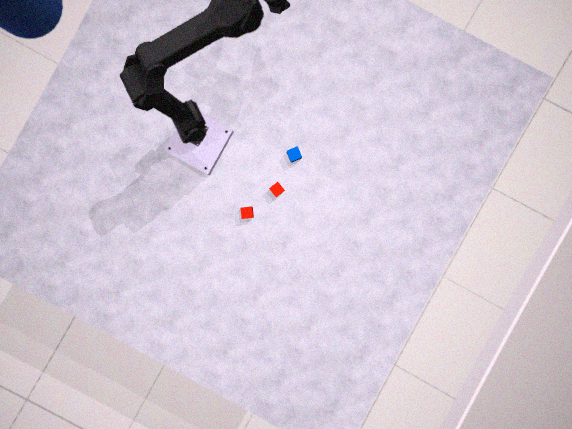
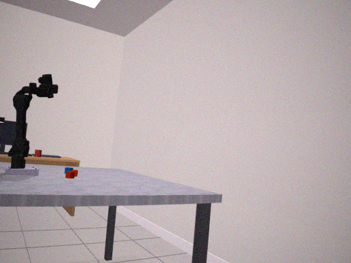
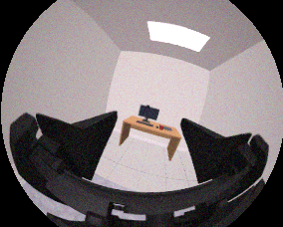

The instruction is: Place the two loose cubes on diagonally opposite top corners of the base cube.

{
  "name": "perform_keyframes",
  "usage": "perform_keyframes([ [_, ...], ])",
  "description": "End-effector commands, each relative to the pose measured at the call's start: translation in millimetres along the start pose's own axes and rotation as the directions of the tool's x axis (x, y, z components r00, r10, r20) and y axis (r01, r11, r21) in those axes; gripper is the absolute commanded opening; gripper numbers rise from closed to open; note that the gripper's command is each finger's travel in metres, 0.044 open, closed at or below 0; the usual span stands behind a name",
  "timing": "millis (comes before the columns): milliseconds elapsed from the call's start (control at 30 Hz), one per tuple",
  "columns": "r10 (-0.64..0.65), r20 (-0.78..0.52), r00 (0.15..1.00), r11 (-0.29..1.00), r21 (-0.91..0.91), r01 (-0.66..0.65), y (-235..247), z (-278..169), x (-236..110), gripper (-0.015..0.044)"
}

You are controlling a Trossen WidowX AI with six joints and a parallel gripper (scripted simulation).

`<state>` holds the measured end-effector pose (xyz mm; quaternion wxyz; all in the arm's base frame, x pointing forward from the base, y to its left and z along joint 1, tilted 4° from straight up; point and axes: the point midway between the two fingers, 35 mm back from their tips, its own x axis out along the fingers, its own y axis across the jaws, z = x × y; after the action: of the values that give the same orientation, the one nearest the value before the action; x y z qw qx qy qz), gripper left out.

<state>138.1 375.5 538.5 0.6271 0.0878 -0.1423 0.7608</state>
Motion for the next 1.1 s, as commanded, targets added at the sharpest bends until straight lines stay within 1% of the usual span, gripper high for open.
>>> perform_keyframes([
  [0, -0.007, -0.004, 1.0, 1.0, -0.001, 0.007, -2, -1, -1, 0.0374],
  [67, -0.065, -0.037, 0.997, 0.998, -0.011, 0.065, -20, -10, -8, 0.0321],
  [133, -0.153, -0.087, 0.984, 0.988, -0.03, 0.15, -46, -24, -22, 0.0269],
  [267, -0.319, -0.189, 0.929, 0.948, -0.076, 0.31, -94, -51, -58, 0.0265],
  [433, -0.5, -0.315, 0.807, 0.865, -0.147, 0.479, -146, -82, -115, 0.0265],
  [600, -0.634, -0.436, 0.638, 0.763, -0.225, 0.606, -184, -112, -184, 0.0265],
  [767, -0.706, -0.555, 0.44, 0.663, -0.299, 0.687, -207, -140, -257, 0.0265],
  [900, -0.717, -0.641, 0.274, 0.591, -0.352, 0.726, -213, -161, -319, 0.0265],
  [1067, -0.673, -0.736, 0.072, 0.521, -0.403, 0.752, -205, -182, -395, 0.0265],
])
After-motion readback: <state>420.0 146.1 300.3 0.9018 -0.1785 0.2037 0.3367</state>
